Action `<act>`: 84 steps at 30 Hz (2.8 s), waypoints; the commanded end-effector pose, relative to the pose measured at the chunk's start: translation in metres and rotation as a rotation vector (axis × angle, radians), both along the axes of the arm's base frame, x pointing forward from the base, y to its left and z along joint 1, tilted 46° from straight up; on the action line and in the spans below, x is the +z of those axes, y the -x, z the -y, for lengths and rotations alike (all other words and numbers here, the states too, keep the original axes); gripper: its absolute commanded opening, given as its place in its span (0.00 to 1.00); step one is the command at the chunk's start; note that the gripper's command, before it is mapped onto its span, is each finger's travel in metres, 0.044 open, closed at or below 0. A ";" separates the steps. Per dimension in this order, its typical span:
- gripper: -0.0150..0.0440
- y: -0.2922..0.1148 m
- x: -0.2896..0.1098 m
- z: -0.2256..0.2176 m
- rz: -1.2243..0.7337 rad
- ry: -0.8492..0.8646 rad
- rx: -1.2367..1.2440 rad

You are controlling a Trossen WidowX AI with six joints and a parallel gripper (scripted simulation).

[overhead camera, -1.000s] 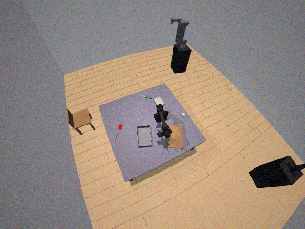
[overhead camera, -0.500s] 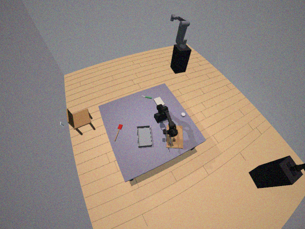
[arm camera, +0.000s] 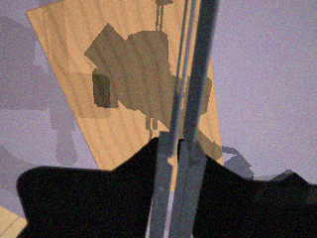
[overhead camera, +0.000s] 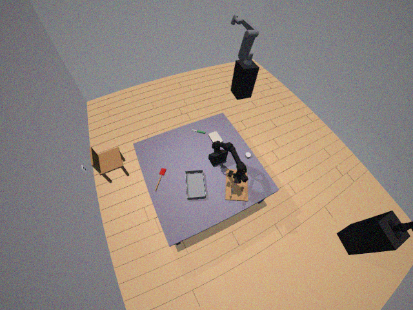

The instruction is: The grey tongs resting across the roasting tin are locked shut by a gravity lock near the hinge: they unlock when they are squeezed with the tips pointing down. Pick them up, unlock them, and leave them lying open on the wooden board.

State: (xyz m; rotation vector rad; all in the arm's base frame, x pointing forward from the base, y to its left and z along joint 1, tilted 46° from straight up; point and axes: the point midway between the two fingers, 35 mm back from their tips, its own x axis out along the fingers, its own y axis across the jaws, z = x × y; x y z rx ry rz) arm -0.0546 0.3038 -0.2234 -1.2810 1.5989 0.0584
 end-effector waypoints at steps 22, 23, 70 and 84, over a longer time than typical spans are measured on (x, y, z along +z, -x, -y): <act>0.00 0.040 -0.008 0.013 0.235 -0.100 -0.033; 0.00 0.041 -0.009 0.014 0.257 -0.119 -0.008; 0.00 0.069 0.011 0.023 0.696 -0.832 0.569; 0.00 0.069 0.011 0.023 0.696 -0.832 0.569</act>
